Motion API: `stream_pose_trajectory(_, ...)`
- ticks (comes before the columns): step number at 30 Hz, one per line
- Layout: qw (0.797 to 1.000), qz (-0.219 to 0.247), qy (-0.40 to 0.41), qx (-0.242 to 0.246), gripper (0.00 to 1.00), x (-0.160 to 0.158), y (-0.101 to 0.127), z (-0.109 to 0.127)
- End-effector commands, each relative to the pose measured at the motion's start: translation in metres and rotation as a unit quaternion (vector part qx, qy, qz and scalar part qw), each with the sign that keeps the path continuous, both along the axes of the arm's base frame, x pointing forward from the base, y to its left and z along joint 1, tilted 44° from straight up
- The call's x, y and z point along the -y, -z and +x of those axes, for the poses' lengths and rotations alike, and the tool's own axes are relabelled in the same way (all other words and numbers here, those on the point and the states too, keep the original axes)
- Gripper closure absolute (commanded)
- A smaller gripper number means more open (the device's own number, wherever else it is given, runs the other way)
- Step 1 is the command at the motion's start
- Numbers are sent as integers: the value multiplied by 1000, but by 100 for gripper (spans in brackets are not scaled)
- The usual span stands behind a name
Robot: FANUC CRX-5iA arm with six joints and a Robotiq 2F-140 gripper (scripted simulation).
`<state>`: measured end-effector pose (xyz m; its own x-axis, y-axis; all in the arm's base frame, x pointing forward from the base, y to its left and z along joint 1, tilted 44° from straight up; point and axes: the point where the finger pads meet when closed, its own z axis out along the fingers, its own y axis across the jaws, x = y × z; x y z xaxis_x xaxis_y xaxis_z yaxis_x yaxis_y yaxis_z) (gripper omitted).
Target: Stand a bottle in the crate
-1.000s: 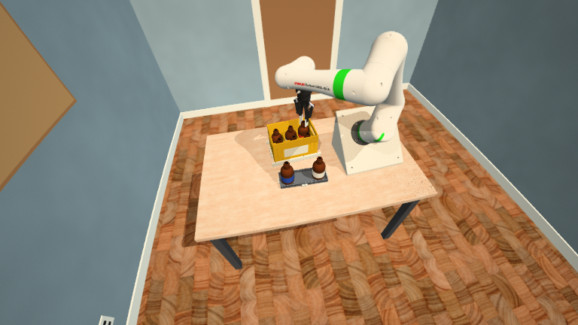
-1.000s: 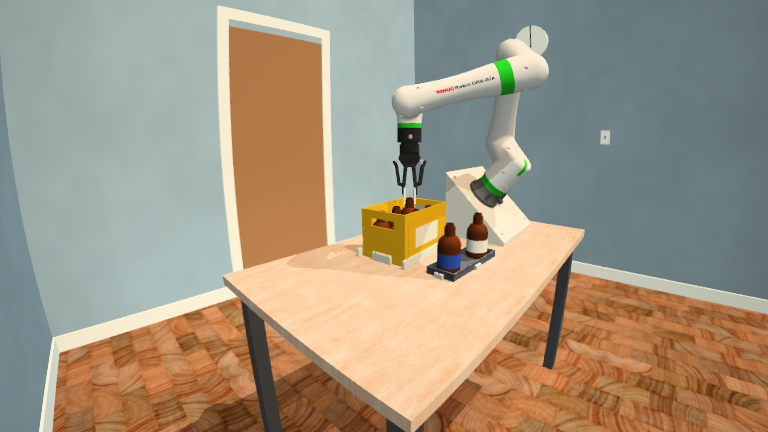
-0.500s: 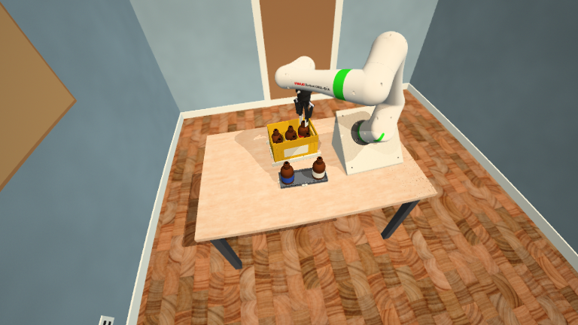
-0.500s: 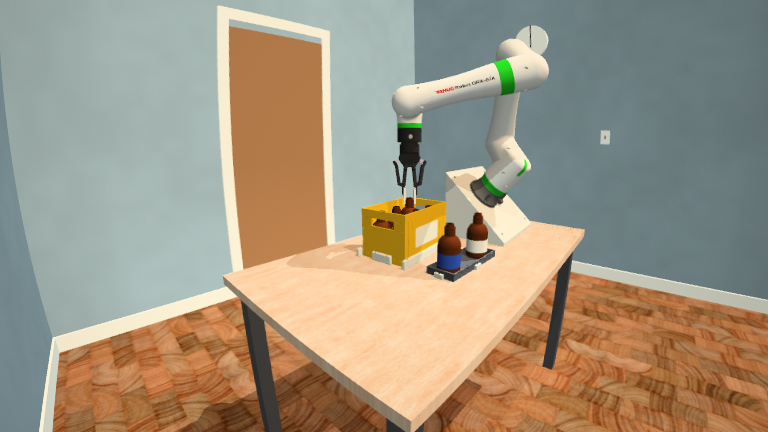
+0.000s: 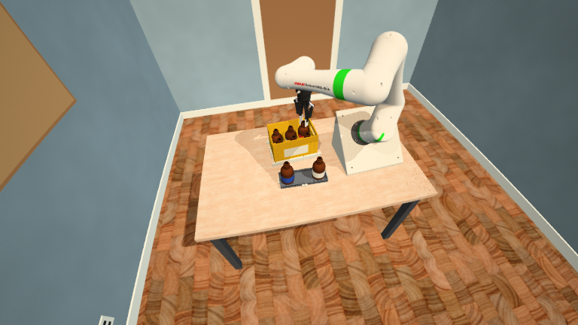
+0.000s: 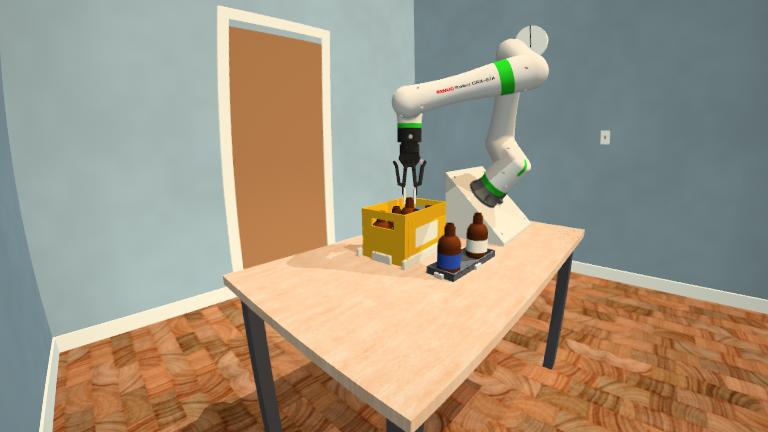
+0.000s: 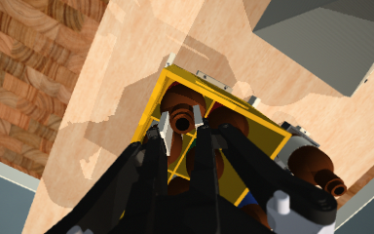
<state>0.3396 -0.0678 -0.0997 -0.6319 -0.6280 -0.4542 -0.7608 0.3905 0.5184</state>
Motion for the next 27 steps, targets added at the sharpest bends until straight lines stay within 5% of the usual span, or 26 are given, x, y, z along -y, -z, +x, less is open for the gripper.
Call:
stream_pose_trajectory(1,1000,0,0,0,100,0,0,0)
stream_pose_trajectory(27,1000,0,0,0,100,-4,4,-1)
